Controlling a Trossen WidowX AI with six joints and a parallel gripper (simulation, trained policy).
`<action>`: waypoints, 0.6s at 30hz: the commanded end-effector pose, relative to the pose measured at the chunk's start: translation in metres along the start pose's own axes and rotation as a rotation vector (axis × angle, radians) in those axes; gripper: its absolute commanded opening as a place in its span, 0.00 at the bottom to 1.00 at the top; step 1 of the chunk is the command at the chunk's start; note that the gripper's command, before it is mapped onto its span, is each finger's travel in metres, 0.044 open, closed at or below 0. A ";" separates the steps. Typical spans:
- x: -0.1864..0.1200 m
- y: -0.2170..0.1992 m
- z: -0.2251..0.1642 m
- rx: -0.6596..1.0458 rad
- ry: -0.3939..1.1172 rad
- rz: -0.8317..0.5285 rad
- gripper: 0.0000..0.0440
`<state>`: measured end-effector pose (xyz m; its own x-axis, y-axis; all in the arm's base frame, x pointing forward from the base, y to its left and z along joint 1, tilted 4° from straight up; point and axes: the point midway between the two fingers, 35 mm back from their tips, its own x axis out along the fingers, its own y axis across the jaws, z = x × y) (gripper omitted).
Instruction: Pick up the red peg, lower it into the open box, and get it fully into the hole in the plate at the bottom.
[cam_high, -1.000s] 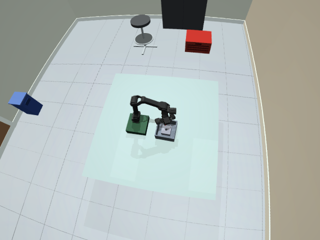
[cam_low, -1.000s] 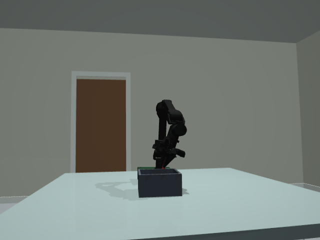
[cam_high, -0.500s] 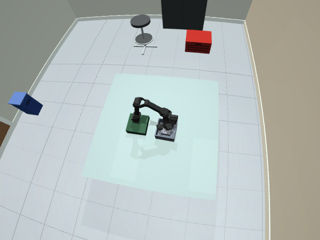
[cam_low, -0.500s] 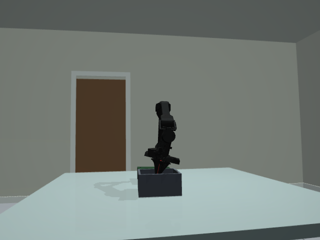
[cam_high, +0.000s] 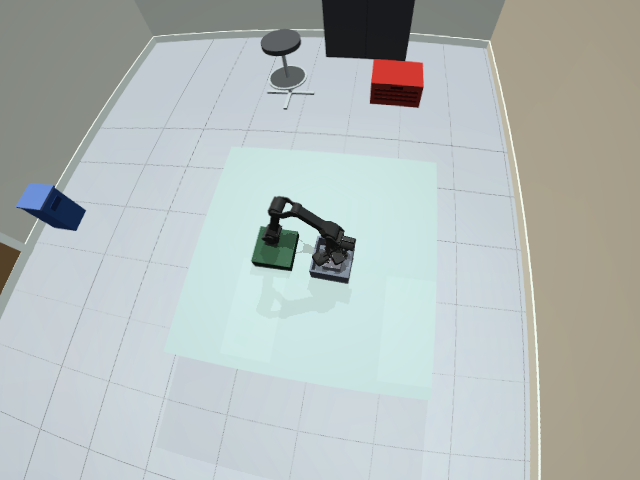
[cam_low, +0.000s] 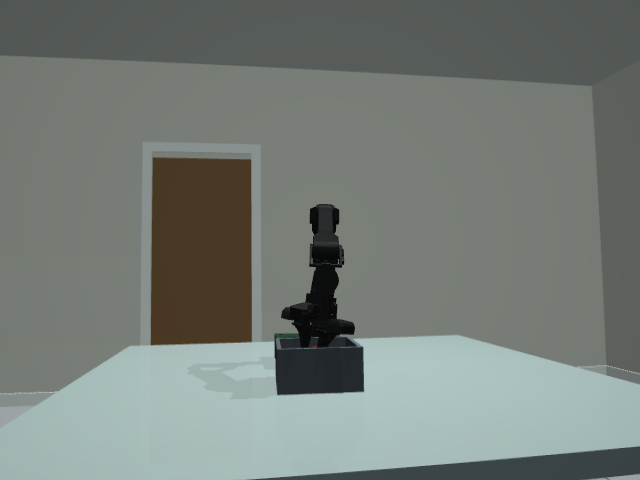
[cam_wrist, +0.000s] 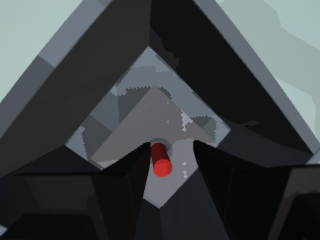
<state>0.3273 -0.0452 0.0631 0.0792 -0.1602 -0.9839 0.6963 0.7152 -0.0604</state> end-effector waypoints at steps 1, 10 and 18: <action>-0.001 0.020 0.019 -0.006 -0.016 0.070 0.63; -0.012 0.037 0.041 -0.006 0.014 0.123 1.00; -0.034 0.062 0.056 -0.027 0.012 0.205 1.00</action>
<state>0.3690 -0.0491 0.0793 0.0785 -0.0574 -0.9953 0.6761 0.7367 0.0108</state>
